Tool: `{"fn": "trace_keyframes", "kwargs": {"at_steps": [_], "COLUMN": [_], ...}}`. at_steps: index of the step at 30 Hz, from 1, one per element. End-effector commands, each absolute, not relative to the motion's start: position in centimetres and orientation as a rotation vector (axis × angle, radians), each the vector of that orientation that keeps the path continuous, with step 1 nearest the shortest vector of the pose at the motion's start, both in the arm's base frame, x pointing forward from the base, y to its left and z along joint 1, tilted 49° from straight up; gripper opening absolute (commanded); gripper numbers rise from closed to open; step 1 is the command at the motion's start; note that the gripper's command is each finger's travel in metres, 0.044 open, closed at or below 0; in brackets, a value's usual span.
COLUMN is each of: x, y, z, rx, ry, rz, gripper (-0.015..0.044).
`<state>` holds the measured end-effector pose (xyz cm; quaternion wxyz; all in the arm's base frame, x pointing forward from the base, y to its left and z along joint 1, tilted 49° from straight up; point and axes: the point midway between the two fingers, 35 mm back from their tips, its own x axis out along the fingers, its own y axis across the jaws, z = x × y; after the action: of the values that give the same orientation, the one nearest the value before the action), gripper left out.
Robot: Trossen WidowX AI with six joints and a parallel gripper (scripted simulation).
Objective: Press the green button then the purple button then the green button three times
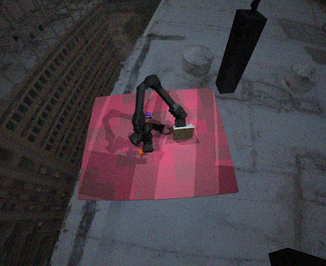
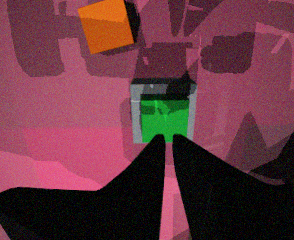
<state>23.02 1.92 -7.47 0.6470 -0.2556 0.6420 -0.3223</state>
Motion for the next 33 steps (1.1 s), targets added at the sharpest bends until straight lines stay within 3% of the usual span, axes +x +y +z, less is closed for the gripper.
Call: {"fn": "trace_keyframes", "kwargs": {"at_steps": [1, 33], "x": [23.0, 22.9], "y": [1.9, -0.8], "z": [-7.5, -9.8], "rx": [-0.587, -0.589], "ry": [1.46, 1.459], "rz": [-0.731, -0.732], "gripper": [0.002, 0.002]}}
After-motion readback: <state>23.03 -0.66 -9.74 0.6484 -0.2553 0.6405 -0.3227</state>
